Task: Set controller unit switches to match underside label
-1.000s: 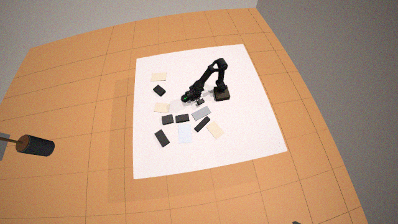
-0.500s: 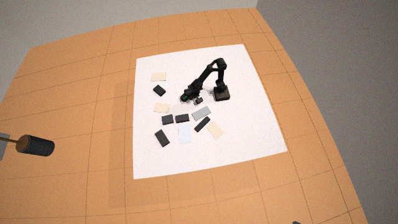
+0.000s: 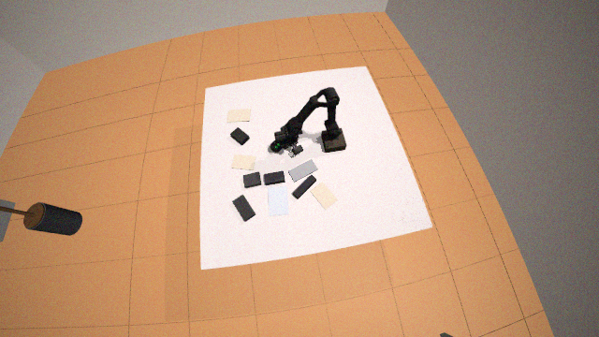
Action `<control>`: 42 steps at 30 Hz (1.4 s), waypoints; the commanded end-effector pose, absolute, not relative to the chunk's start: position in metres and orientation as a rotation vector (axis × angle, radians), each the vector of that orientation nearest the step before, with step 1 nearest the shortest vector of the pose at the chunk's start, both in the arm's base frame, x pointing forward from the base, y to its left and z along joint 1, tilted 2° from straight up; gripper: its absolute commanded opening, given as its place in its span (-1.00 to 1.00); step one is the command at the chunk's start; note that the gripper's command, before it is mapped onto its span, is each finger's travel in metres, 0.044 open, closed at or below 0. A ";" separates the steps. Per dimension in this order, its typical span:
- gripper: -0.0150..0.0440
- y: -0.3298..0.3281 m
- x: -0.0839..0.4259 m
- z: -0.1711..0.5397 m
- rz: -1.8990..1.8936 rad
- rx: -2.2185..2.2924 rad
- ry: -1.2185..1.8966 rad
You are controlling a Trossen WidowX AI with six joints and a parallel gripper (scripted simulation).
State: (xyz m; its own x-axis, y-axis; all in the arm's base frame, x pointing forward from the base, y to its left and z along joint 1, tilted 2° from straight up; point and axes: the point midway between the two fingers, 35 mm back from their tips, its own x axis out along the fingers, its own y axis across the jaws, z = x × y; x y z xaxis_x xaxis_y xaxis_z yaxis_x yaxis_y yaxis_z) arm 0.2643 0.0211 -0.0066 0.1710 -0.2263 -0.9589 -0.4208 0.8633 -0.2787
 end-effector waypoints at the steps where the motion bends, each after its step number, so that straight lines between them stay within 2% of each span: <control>1: -0.49 0.014 0.271 -0.008 0.130 -0.558 1.415; 7: -0.49 0.011 0.277 -0.008 0.129 -0.559 1.415; 15: -0.49 0.067 0.222 0.043 0.134 -0.555 1.417; 20: -0.49 0.068 0.221 0.045 0.137 -0.556 1.420; 42: -0.49 0.030 0.373 0.063 0.700 -0.512 1.576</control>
